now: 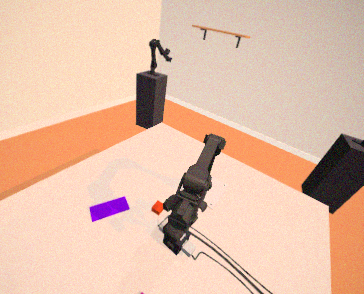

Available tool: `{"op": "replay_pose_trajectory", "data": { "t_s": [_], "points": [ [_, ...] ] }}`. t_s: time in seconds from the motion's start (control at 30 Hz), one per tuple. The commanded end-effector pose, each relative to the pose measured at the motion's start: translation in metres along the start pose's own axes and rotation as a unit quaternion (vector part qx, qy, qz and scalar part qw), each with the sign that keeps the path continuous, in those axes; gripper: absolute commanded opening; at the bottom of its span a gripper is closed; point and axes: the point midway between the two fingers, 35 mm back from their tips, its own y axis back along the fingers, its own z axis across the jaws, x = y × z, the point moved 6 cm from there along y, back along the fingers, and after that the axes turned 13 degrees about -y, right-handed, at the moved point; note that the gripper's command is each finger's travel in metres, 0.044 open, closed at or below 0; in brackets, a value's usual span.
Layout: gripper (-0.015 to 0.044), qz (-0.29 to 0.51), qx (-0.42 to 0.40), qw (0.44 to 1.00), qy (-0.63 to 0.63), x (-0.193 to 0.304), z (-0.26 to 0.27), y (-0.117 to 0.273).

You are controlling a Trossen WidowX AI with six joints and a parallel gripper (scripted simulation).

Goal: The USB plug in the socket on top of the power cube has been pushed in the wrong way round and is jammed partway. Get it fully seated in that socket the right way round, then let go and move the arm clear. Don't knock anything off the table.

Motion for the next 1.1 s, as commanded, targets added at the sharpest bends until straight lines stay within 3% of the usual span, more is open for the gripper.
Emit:
{"op": "replay_pose_trajectory", "data": {
  "t_s": [0.0,1.07],
  "points": [
    [0.0,0.003,0.0,1.0,-0.002,0.0003,0.0,-0.0005],
    [0.0,0.003,0.0,1.0,-0.002,0.0,0.0001,-0.0043]
  ]
}}
